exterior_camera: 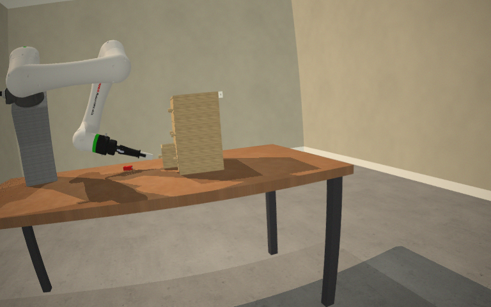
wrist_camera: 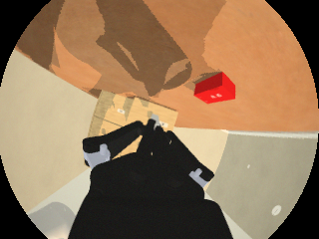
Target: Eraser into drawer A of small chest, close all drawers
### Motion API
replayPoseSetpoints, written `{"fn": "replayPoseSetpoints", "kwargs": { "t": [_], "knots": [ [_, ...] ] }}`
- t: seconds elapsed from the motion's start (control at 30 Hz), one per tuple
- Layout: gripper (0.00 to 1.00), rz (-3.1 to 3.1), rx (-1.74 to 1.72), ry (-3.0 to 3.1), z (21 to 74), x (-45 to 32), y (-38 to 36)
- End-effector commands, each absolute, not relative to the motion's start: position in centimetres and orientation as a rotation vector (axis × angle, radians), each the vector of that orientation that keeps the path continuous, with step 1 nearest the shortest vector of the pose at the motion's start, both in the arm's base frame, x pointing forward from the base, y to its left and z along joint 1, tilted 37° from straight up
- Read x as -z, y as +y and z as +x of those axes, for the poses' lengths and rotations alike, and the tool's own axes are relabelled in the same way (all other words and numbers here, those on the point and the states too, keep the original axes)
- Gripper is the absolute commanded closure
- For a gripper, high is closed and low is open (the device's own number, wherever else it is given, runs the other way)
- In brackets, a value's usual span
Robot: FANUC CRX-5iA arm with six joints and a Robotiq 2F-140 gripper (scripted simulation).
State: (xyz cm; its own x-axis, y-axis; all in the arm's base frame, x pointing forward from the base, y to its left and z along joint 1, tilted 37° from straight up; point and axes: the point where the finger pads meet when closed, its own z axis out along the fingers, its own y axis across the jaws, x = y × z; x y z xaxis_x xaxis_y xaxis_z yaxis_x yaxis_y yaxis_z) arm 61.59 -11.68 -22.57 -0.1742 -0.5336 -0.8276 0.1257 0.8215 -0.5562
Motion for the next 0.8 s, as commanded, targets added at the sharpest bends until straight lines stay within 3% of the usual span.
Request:
{"fn": "replayPoseSetpoints", "kwargs": {
  "t": [0.0, 0.77],
  "knots": [
    [1.00, -0.325, 0.603, 1.650, 61.8, 22.5, -11.7],
    [1.00, -0.325, 0.603, 1.650, 64.9, 21.9, -11.7]
  ]
}}
